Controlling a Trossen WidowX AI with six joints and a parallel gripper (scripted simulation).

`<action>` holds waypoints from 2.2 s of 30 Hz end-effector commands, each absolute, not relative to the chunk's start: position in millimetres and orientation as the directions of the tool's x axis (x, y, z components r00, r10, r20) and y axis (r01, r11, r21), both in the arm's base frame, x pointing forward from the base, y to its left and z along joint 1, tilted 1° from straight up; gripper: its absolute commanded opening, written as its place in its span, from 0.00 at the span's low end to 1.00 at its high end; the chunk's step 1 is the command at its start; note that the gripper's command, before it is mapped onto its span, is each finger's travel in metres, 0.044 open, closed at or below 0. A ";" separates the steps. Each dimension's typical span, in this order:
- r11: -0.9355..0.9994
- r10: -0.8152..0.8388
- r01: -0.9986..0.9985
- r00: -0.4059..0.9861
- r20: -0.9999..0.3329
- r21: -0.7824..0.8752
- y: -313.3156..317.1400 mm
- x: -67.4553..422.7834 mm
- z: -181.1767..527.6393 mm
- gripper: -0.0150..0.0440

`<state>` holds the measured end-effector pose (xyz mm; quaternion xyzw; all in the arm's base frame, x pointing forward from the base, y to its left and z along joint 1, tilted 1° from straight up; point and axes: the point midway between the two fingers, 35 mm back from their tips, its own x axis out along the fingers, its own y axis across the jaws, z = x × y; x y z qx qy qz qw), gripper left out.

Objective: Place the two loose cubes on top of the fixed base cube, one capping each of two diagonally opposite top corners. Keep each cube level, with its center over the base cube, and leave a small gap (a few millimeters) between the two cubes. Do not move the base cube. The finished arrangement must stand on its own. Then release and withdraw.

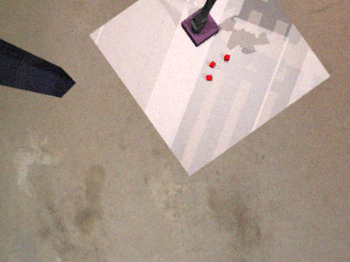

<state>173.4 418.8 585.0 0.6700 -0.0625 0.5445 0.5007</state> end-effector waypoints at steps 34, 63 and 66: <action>0.766 0.324 -0.136 0.926 -0.194 0.629 222.6 498.2 335.7 0.70; 0.799 -0.097 0.599 0.214 -0.972 0.052 -129.1 373.4 127.7 0.70; 0.774 -0.061 0.632 0.106 -0.992 0.020 -147.3 340.9 119.2 0.70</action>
